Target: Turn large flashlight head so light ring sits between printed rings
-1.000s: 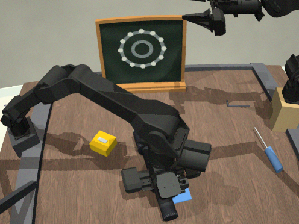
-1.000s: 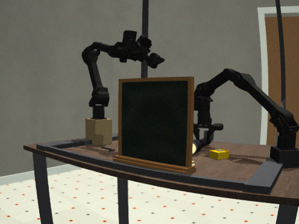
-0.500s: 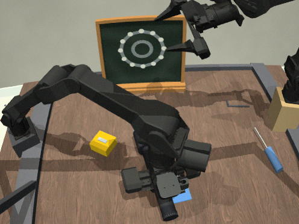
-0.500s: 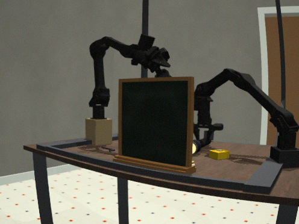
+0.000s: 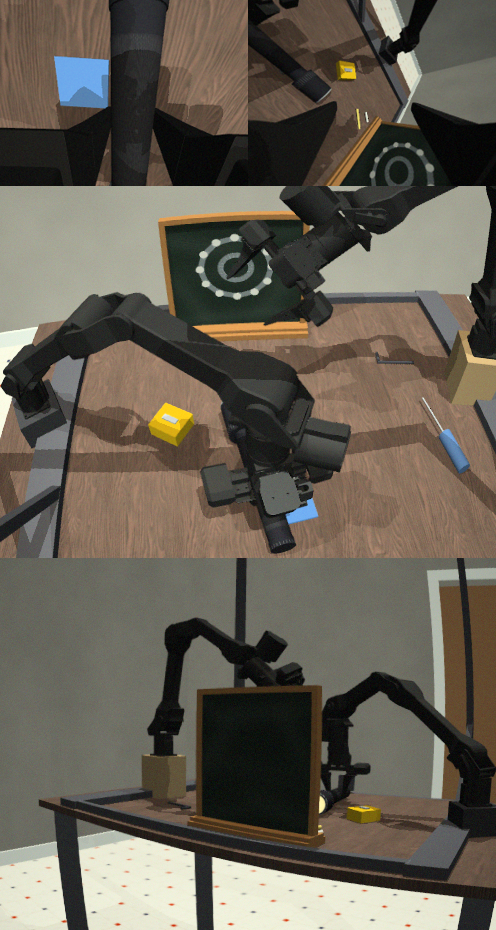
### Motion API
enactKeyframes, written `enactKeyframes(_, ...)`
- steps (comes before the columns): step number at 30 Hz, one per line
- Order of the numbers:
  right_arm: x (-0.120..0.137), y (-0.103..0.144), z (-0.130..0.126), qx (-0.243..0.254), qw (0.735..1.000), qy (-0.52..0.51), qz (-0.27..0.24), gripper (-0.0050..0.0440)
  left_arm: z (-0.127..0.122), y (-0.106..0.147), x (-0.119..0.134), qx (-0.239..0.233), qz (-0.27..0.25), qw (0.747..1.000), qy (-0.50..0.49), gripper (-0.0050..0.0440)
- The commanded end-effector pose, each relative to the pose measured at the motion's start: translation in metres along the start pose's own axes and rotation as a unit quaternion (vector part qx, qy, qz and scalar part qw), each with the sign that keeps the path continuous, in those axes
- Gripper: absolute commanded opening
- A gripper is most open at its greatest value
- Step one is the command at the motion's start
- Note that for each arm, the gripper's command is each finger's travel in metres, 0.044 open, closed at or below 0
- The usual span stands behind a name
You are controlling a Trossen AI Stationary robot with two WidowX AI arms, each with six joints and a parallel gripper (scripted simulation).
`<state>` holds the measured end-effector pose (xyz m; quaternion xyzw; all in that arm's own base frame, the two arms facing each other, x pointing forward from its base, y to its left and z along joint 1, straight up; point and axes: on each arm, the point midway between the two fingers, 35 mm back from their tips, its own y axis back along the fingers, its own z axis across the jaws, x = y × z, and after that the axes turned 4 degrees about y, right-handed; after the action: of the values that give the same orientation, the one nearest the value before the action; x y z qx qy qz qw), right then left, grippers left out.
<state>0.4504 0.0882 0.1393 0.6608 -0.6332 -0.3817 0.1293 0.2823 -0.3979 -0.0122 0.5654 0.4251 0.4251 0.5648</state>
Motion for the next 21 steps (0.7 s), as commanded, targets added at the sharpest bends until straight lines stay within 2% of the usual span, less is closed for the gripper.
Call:
enactKeyframes(1,-0.006,-0.022,0.013,-0.037,0.997,0.066,0.003,0.0440,0.004,0.013,-0.004,-0.013,-0.012,1.000,0.002,0.0130)
enactKeyframes(9,-0.007,-0.065,0.052,-0.115,0.977,0.180,0.007,0.0440,0.004,0.013,-0.004,-0.013,-0.012,1.000,0.002,0.0130)
enactKeyframes(11,-0.007,-0.065,0.052,-0.115,0.977,0.180,0.007,0.0440,0.004,0.013,-0.004,-0.013,-0.012,1.000,0.002,0.0130)
enactKeyframes(21,-0.004,-0.110,0.107,-0.209,0.926,0.314,-0.009,0.0440,0.004,0.013,-0.004,-0.013,-0.012,1.000,0.002,0.0130)
